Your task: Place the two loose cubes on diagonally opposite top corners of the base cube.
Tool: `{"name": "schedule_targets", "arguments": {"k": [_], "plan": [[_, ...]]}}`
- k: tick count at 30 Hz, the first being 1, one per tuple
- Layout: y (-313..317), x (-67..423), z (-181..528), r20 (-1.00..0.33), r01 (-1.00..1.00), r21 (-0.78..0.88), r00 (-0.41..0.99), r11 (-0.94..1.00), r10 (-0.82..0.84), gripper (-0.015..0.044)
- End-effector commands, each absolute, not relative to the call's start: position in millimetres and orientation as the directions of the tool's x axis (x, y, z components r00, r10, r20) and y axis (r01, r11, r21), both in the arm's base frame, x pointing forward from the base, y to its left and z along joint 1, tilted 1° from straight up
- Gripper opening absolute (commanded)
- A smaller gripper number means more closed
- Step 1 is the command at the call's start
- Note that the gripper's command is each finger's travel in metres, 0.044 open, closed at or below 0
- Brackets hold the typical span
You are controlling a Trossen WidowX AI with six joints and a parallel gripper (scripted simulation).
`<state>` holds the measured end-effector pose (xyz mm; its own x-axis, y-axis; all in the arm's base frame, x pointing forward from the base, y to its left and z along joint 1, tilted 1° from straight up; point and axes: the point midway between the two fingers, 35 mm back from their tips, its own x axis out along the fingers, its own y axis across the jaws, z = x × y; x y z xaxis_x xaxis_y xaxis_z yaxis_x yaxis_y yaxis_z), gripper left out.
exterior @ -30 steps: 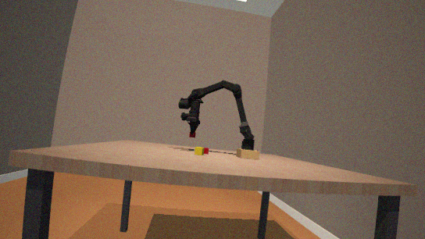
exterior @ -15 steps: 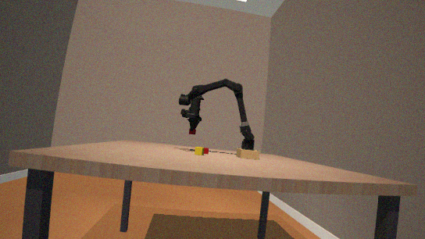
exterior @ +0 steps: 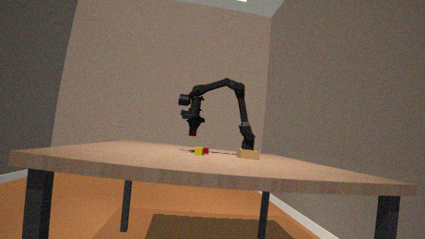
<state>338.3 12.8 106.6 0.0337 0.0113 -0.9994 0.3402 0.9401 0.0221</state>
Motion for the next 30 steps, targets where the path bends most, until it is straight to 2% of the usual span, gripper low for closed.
{"name": "schedule_targets", "arguments": {"k": [1,30], "plan": [[23,334,103,-1.000,0.390,0.019,0.028,0.921,0.009,0.0105],[104,297,83,-1.000,0.750,0.030,0.024,0.661,0.018,0.0105]]}}
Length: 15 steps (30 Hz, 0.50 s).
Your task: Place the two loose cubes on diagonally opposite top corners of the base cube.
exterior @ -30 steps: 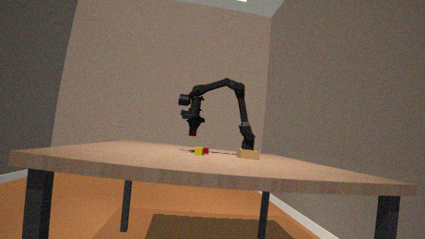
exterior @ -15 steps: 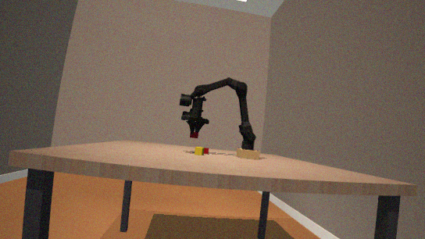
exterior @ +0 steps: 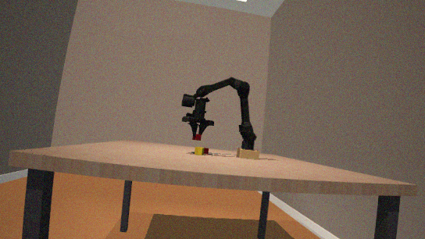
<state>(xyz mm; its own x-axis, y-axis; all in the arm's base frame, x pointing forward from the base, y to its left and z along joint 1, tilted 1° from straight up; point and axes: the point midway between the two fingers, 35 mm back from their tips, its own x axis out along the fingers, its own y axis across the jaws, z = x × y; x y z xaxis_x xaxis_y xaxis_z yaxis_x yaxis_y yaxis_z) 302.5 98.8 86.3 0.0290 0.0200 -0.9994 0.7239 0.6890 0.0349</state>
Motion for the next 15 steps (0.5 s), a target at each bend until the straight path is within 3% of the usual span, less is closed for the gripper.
{"name": "schedule_targets", "arguments": {"k": [1,15], "plan": [[107.0,294.9,82.3,-1.000,0.760,0.030,0.024,0.649,0.018,0.0105],[115.6,288.8,79.9,-1.000,0.794,0.030,0.023,0.607,0.019,0.0105]]}}
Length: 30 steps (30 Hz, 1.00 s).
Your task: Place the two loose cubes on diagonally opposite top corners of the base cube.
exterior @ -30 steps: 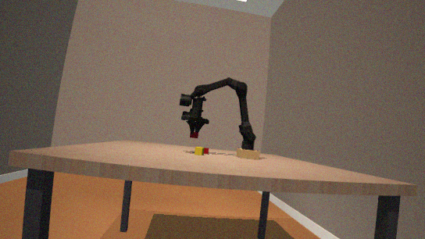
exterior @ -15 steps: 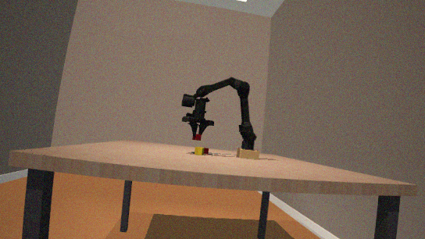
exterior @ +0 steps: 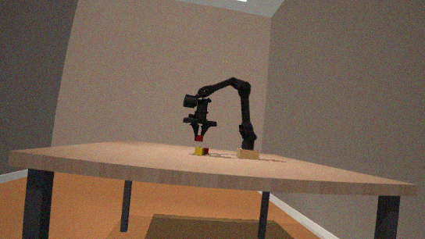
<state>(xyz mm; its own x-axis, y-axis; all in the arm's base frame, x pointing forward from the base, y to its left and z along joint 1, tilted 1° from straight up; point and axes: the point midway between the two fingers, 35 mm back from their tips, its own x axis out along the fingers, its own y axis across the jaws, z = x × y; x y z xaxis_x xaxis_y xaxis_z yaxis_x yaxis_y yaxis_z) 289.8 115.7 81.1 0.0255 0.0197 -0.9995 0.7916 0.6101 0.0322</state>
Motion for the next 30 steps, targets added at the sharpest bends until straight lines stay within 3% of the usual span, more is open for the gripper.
{"name": "schedule_targets", "arguments": {"k": [1,30], "plan": [[116,289,80,-1.000,0.794,0.030,0.023,0.607,0.019,0.0105],[115,289,53,-1.000,0.795,0.030,0.023,0.606,0.019,0.0105]]}}
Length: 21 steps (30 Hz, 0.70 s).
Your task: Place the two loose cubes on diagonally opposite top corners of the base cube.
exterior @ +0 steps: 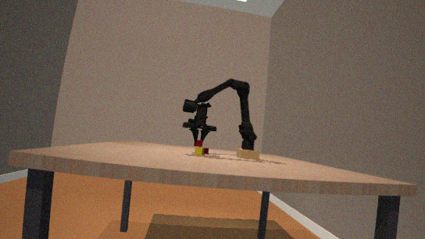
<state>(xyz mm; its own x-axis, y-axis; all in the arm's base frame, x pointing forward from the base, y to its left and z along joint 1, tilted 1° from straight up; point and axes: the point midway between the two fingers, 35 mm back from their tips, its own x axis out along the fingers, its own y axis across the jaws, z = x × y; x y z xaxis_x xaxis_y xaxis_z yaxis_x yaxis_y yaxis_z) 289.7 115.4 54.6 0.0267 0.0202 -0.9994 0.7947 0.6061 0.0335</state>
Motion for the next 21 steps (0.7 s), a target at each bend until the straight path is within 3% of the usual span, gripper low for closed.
{"name": "schedule_targets", "arguments": {"k": [1,14,18,21], "plan": [[115.0,288.7,52.7,-1.000,0.795,0.030,0.023,0.606,0.019,0.0105],[115.0,288.7,52.7,-1.000,0.795,0.030,0.023,0.606,0.019,0.0105],[115.0,288.7,52.7,-1.000,0.795,0.030,0.023,0.606,0.019,0.0205],[115.0,288.7,52.7,-1.000,0.795,0.030,0.023,0.606,0.019,0.0205]]}}
